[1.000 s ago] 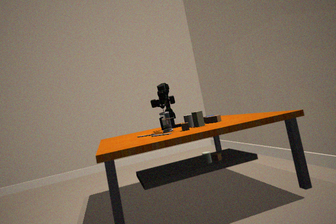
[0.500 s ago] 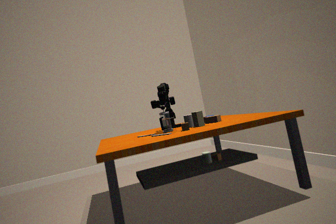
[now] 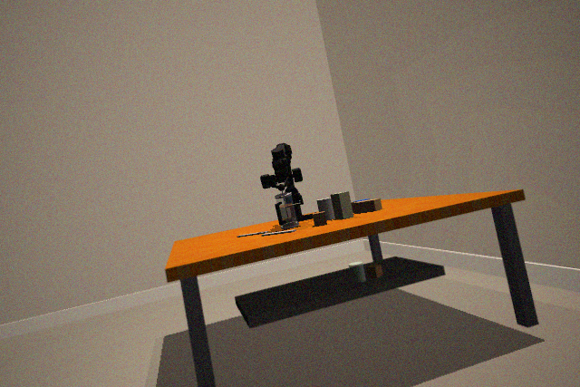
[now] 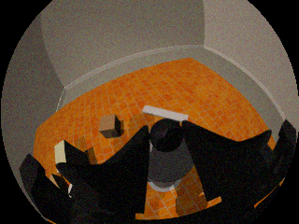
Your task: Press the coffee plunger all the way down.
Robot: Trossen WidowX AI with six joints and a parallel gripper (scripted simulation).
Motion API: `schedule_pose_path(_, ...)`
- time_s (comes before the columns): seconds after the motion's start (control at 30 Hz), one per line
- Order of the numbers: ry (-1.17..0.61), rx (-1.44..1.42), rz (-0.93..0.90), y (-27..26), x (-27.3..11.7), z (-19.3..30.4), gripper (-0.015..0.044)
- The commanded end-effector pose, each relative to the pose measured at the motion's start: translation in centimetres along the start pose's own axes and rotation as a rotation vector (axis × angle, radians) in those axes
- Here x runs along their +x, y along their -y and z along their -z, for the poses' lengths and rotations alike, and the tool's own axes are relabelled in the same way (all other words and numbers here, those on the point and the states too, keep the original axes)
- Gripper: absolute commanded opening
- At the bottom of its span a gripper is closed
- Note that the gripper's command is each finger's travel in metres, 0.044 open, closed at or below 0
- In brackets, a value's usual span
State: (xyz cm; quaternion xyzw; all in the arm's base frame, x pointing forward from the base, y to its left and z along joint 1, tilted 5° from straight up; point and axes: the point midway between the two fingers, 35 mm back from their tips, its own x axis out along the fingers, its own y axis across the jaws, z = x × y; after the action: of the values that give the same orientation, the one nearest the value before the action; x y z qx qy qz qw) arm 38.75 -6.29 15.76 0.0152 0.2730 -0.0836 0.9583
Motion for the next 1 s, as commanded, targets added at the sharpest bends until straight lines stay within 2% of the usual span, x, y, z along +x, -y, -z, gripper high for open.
schedule_pose_path(0.0, -0.025, -0.008, -0.001, 0.00, 0.30, 0.59, 0.0128)
schedule_pose_path(0.73, -0.005, 0.000, 0.000, 0.00, 0.11, 0.01, 0.0128)
schedule_pose_path(0.97, -0.005, 0.000, 0.000, 0.00, 0.11, 0.01, 0.0312)
